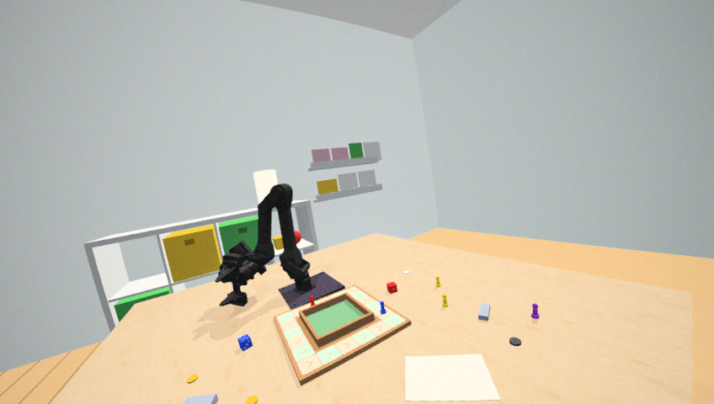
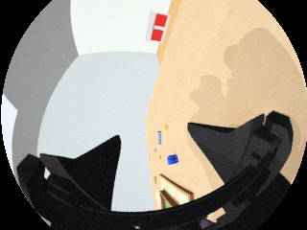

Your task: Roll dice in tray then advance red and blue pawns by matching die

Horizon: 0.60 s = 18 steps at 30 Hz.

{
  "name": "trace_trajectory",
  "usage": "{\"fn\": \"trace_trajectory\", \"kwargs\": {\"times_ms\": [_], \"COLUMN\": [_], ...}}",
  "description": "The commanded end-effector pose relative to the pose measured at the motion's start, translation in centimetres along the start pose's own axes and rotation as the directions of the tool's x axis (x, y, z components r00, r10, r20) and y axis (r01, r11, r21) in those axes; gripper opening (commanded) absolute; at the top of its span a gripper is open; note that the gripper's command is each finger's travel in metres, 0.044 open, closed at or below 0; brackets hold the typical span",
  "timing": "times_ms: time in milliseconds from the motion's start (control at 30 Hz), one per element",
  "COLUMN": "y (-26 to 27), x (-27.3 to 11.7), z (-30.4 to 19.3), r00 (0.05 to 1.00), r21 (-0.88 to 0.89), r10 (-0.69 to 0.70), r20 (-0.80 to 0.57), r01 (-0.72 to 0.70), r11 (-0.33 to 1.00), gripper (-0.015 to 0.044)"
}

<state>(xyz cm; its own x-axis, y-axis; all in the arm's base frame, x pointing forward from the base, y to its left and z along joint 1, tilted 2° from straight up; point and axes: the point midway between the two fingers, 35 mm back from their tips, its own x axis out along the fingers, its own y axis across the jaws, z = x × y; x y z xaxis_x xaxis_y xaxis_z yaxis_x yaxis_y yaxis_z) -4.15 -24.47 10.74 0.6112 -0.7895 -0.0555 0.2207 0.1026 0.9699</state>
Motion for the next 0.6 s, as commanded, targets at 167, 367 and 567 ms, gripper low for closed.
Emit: {"fn": "trace_trajectory", "kwargs": {"times_ms": [167, 367, 567], "y": [0.4, 1.1, 2.8], "x": [2.8, 7.3, 13.2], "z": [-0.7, -2.4, -5.9], "r00": [0.995, 0.971, 0.909], "r21": [0.024, 0.06, 0.071], "r10": [-0.011, -0.043, -0.104], "r20": [-0.096, -0.236, -0.404], "r01": [0.014, 0.058, 0.145], "r11": [1.0, 0.996, 0.987], "gripper": [0.0275, 0.0275, 0.0275]}}
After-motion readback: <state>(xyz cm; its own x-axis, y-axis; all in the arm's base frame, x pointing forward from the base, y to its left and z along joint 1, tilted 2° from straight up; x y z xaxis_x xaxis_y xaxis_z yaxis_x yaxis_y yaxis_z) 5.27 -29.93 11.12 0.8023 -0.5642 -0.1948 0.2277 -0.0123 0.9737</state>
